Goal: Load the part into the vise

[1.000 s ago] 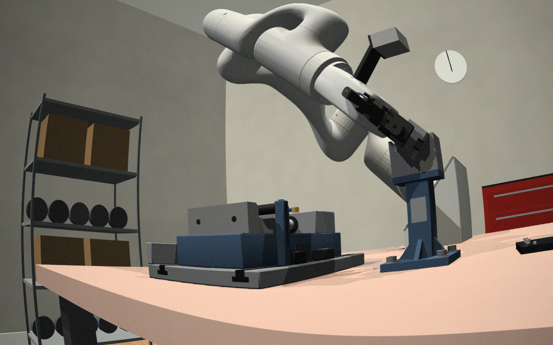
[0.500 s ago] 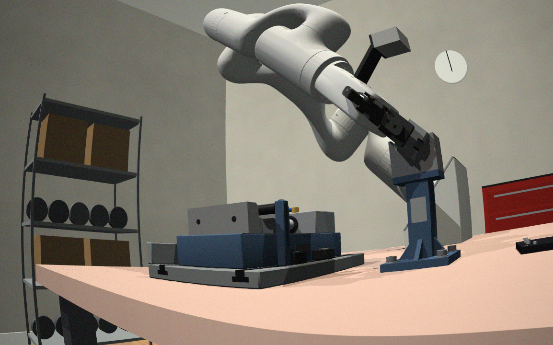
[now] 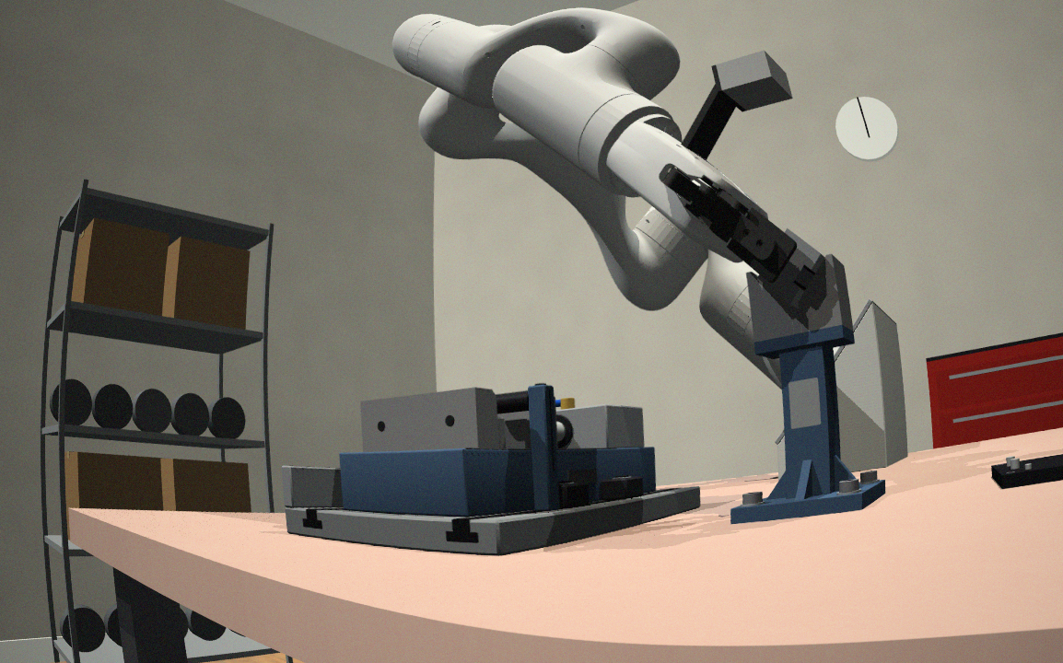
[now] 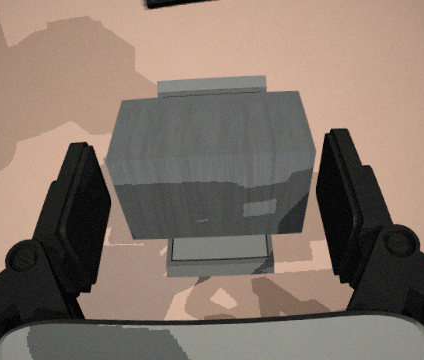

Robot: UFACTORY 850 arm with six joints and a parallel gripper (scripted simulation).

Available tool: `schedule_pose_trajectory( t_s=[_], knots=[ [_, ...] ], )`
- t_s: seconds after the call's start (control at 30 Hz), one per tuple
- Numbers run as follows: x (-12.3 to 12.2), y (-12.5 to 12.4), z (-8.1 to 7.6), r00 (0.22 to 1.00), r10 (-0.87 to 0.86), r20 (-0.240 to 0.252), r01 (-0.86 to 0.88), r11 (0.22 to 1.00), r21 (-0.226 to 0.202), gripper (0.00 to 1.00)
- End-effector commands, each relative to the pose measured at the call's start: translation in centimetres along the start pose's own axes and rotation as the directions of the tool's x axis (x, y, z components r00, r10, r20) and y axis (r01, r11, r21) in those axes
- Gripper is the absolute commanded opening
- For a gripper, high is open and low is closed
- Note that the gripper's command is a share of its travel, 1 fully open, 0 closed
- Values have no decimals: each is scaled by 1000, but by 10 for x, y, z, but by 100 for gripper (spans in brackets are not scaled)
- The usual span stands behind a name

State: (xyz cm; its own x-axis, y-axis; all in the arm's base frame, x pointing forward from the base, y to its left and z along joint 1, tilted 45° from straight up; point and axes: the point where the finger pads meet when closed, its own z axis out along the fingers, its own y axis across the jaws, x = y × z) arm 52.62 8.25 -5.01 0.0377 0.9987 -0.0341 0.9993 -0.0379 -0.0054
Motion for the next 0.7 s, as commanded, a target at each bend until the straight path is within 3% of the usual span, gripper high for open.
schedule_pose_trajectory(
  t_s=[0.0,0.67],
  knots=[
    [1,1,-1,1000,0,7,1,1000,-2,89],
    [1,1,-1,999,0,45,1,1000,-2,89]
  ],
)
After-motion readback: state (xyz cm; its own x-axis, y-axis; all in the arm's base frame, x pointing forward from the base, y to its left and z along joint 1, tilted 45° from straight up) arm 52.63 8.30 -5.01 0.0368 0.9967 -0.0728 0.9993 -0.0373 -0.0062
